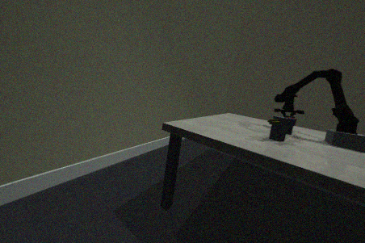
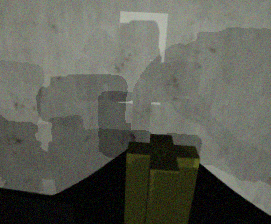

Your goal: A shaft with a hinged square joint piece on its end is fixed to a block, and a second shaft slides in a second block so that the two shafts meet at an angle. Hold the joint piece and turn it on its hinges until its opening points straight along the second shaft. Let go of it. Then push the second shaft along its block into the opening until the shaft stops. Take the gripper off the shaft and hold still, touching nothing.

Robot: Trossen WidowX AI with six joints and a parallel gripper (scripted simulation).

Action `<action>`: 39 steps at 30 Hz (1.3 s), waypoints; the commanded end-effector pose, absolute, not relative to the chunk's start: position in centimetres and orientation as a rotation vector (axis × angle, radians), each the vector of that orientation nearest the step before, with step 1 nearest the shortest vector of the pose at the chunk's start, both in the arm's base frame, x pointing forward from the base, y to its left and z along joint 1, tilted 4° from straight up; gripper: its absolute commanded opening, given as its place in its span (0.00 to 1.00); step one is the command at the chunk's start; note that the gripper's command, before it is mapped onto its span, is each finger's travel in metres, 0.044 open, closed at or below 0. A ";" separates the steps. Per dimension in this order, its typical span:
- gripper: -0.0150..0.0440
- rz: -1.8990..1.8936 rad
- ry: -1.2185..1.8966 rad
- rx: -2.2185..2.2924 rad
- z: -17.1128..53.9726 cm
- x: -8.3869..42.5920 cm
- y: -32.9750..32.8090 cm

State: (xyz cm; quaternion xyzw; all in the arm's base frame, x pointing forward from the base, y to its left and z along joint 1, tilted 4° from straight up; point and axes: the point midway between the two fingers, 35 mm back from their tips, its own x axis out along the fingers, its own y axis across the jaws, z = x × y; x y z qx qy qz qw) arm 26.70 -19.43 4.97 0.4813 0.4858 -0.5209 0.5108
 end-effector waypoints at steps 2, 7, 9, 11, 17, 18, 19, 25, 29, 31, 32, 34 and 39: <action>0.37 -1.216 1.131 1.180 5.0 26.8 -19.5; 0.34 -1.217 1.134 1.180 5.0 26.7 -19.5; 0.32 -1.217 1.134 1.180 5.0 26.7 -19.5; 0.30 -1.217 1.134 1.180 5.0 26.7 -19.5; 0.25 -1.215 1.132 1.181 5.0 26.7 -19.4; 0.25 -1.213 1.130 1.182 5.0 26.7 -19.3; 0.25 -1.211 1.128 1.184 4.9 26.7 -19.2; 0.25 -1.195 1.113 1.193 4.8 26.7 -18.3; 0.25 -1.189 1.107 1.197 4.8 26.7 -17.7; 0.25 -1.188 1.106 1.198 4.8 26.7 -17.4; 0.25 -1.187 1.105 1.198 4.8 26.7 -17.3; 0.25 -1.186 1.105 1.199 4.7 26.7 -16.9; 0.25 -1.184 1.104 1.201 4.7 26.7 -16.2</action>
